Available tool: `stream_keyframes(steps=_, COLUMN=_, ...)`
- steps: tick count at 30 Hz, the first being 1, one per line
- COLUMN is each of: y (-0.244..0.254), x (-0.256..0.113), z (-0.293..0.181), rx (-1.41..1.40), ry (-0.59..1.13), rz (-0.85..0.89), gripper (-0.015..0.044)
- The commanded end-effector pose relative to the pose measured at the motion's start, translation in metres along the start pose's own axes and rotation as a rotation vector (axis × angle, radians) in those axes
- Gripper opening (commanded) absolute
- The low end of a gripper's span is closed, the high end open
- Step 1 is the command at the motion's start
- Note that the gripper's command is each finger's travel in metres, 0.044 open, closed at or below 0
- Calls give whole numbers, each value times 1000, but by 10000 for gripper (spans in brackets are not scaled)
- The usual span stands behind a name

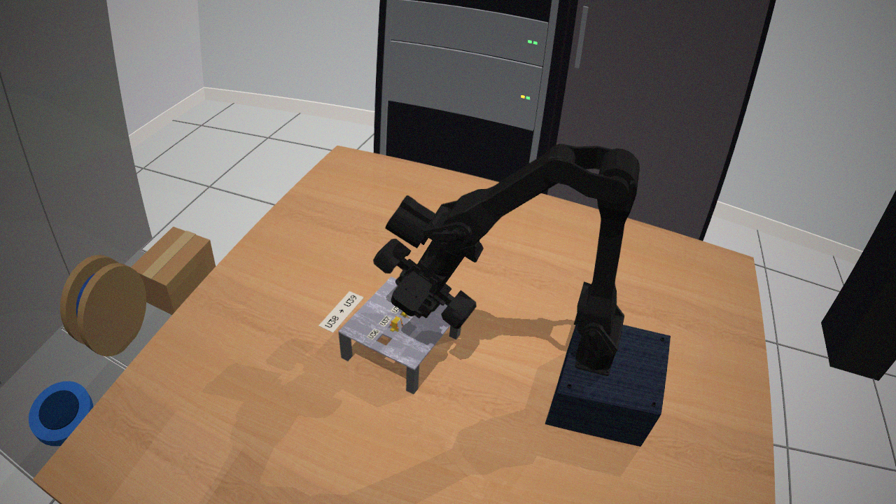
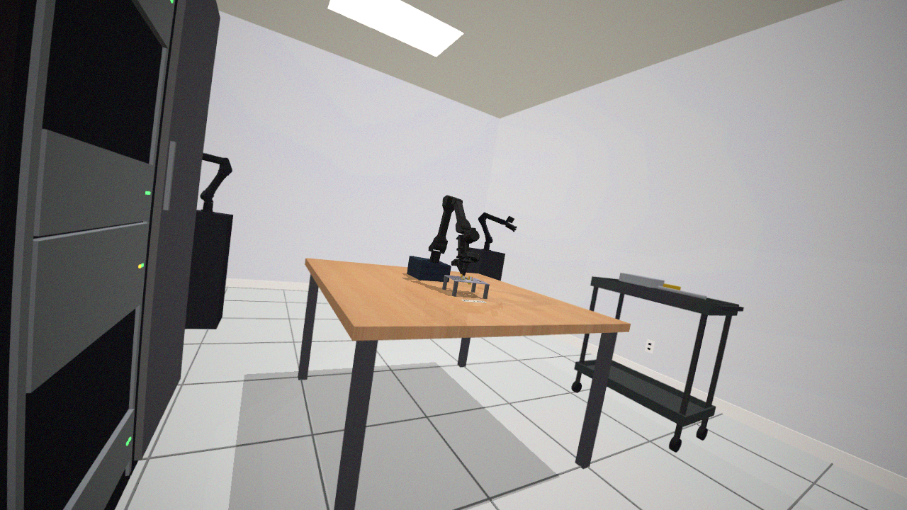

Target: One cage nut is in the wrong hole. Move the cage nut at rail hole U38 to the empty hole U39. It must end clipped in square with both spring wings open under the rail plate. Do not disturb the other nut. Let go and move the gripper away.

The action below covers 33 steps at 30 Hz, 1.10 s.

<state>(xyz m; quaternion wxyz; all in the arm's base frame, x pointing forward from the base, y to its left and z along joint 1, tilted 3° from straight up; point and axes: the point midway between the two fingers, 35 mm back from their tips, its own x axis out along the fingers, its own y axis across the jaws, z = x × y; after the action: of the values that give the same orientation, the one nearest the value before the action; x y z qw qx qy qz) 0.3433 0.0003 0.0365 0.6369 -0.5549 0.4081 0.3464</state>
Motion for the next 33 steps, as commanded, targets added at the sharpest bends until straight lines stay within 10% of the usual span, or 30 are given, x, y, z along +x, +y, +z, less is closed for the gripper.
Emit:
stream_keyframes(steps=1, y=0, x=1, z=0, rx=-3, ry=-3, rz=8, gripper=35)
stream_keyframes(steps=33, y=-2, x=-1, z=0, rx=-3, ry=-3, rz=39, gripper=35)
